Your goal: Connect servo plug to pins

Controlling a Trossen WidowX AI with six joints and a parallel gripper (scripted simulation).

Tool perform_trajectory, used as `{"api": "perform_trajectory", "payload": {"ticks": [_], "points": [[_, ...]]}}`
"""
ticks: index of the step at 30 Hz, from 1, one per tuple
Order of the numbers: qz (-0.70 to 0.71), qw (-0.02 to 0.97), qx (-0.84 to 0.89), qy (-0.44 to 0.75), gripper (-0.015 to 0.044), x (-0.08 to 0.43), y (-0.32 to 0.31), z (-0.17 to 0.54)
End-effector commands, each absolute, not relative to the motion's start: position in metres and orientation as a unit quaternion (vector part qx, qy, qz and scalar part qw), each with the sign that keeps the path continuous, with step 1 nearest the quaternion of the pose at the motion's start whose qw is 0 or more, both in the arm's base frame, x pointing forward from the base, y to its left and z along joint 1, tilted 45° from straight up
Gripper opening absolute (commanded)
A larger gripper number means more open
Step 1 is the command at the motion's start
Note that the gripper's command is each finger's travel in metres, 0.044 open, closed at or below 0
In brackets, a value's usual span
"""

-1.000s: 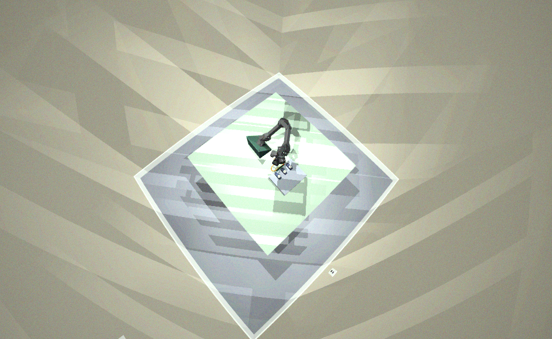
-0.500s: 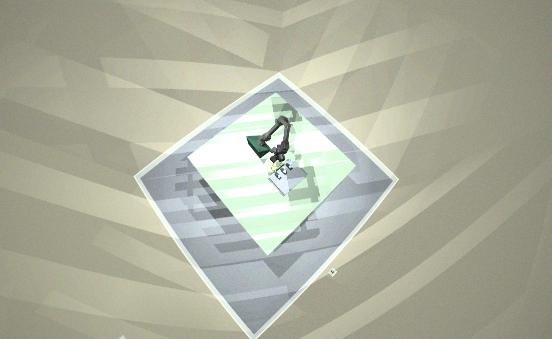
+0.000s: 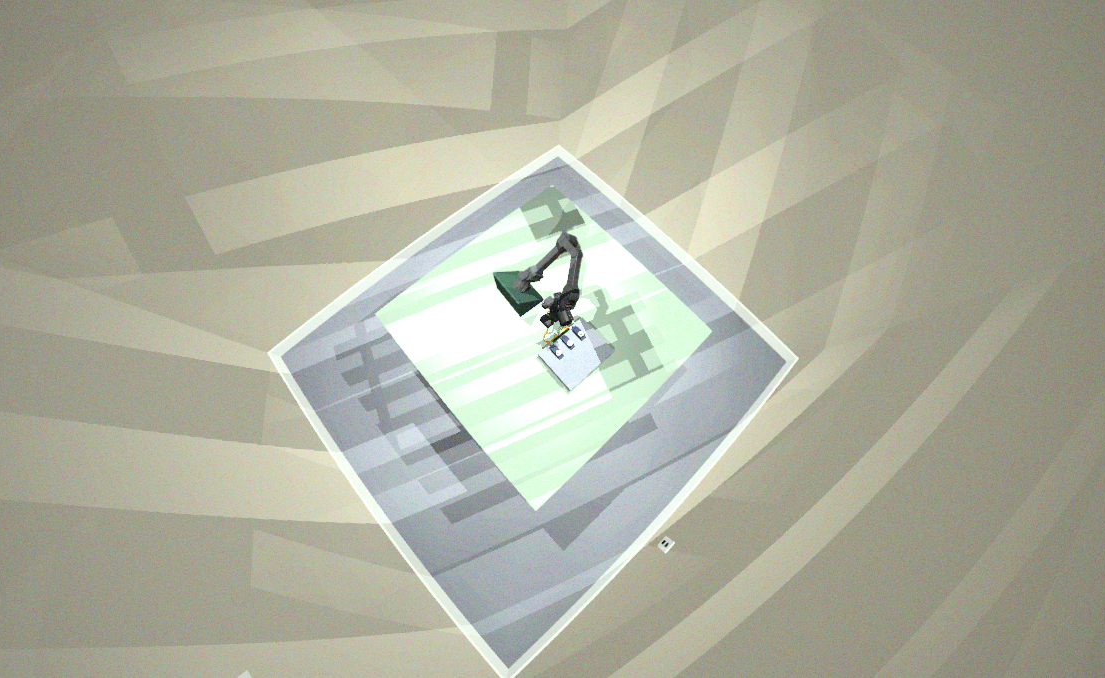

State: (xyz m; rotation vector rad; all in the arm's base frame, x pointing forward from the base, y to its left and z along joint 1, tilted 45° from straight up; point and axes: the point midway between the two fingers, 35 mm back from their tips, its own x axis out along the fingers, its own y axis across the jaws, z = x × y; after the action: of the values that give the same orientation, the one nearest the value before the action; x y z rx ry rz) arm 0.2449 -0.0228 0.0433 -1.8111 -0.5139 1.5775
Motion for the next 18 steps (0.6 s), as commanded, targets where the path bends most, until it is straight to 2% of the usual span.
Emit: {"api": "perform_trajectory", "payload": {"ticks": [1,18], "points": [[0.603,0.337,-0.696,-0.198,0.0000,0.259,-0.026,0.045],[0.602,0.337,-0.696,-0.198,0.0000,0.278,-0.031,0.047]]}}
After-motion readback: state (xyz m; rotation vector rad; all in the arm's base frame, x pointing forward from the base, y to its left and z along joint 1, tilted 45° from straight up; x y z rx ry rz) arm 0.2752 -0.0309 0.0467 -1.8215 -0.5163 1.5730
